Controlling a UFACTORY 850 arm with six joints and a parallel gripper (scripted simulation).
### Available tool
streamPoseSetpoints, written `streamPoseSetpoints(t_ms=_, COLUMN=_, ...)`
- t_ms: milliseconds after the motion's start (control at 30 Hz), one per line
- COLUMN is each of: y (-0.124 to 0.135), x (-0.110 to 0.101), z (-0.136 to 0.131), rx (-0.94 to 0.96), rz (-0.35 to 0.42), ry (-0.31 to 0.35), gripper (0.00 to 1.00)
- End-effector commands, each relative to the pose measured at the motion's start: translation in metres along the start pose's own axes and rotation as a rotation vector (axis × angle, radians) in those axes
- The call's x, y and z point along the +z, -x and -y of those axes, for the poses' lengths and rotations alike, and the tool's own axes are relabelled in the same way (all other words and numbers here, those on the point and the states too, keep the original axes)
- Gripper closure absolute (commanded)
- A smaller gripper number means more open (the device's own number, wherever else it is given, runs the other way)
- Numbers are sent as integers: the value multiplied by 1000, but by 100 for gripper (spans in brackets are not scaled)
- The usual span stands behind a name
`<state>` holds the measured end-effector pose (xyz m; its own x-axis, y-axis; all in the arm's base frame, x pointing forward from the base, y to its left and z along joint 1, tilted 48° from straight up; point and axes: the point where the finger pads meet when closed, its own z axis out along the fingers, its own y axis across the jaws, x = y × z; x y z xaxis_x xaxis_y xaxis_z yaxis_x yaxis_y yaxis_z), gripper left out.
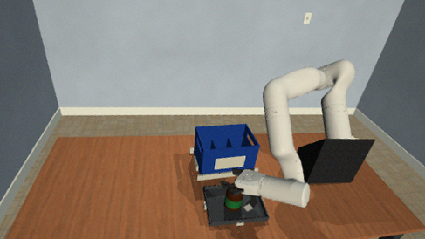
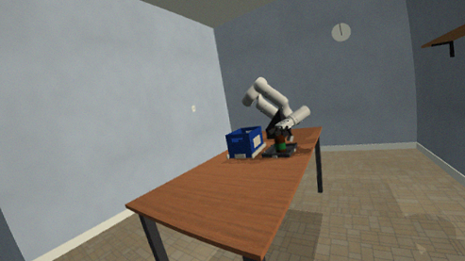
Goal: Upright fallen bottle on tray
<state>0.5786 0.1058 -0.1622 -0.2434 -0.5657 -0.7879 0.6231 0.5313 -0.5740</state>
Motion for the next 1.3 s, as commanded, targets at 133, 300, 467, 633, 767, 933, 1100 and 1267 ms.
streamPoseSetpoints(t_ms=133, y=1, x=0, z=0, rx=2, rz=1, ry=0, gripper=0)
streamPoseSetpoints(t_ms=300, y=1, x=0, z=0, rx=2, rz=1, ry=0, gripper=0)
streamPoseSetpoints(t_ms=467, y=1, x=0, z=0, rx=2, rz=1, ry=0, gripper=0)
streamPoseSetpoints(t_ms=633, y=2, x=0, z=0, rx=2, rz=1, ry=0, gripper=0)
streamPoseSetpoints(t_ms=767, y=3, x=-1, z=0, rx=2, rz=1, ry=0, gripper=0)
streamPoseSetpoints(t_ms=933, y=5, x=-1, z=0, rx=2, rz=1, ry=0, gripper=0)
streamPoseSetpoints(t_ms=1100, y=9, x=-3, z=0, rx=2, rz=1, ry=0, gripper=0)
streamPoseSetpoints(t_ms=1267, y=16, x=-5, z=0, rx=2, rz=1, ry=0, gripper=0)
